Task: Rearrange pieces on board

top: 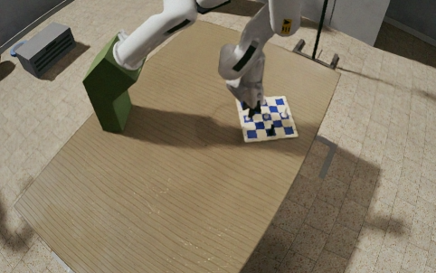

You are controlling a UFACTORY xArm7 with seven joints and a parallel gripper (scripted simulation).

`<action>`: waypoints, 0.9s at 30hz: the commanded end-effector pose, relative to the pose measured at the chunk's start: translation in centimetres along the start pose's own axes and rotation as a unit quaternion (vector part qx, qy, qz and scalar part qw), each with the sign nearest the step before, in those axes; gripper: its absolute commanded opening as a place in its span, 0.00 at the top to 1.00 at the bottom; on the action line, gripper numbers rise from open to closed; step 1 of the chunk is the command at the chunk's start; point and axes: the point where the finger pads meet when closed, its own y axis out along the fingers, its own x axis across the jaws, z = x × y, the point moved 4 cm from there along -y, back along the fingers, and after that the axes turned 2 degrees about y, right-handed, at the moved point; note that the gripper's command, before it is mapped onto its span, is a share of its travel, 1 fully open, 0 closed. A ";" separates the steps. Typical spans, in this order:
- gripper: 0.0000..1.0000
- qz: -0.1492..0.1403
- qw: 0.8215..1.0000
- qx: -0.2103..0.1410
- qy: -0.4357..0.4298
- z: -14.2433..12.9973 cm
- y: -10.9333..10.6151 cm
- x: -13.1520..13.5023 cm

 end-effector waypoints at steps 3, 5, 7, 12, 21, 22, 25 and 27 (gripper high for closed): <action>0.65 0.000 1.000 -0.001 0.000 0.0 0.0 0.0; 0.65 0.000 1.000 -0.001 0.000 0.0 0.0 0.0; 0.65 0.000 1.000 -0.001 0.000 0.0 0.0 0.0; 0.65 0.000 1.000 -0.001 0.000 0.0 0.0 0.0; 0.65 0.000 1.000 -0.001 0.000 0.0 1.2 0.0; 0.65 0.000 1.000 -0.001 0.000 0.0 1.4 0.0; 0.65 0.000 1.000 -0.001 0.000 0.0 1.8 0.0; 0.65 0.000 1.000 -0.001 0.000 0.0 2.0 0.0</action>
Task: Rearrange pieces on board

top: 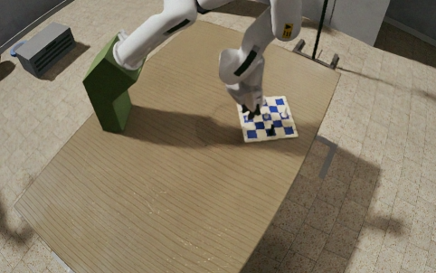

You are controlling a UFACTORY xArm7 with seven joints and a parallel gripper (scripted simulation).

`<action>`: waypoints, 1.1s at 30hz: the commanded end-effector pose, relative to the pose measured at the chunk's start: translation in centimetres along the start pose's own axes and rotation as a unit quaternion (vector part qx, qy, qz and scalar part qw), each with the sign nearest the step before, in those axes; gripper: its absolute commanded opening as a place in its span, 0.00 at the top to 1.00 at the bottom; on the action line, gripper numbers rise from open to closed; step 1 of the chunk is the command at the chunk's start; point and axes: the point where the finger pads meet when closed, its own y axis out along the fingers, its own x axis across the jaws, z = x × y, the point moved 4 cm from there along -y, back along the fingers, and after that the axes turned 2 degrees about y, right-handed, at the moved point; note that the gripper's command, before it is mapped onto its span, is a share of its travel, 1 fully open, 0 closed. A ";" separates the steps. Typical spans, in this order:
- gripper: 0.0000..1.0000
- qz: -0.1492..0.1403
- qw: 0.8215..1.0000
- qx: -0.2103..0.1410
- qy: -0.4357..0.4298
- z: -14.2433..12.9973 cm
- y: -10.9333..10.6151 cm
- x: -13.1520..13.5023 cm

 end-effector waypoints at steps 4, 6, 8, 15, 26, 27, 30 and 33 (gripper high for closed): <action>0.65 0.000 1.000 -0.001 0.000 -0.1 1.0 0.0; 0.65 0.000 1.000 -0.001 0.000 -0.1 1.2 0.0; 0.65 0.000 1.000 -0.001 0.000 -0.1 1.4 0.0; 0.65 0.000 1.000 -0.001 0.000 -0.1 1.5 0.0; 0.65 0.000 1.000 -0.001 0.000 -0.1 1.5 0.0; 0.65 0.000 1.000 -0.001 0.000 -0.1 1.5 0.0; 0.65 0.000 1.000 -0.001 0.000 -0.1 1.5 0.0; 0.65 0.000 1.000 -0.001 0.000 -0.1 1.5 0.0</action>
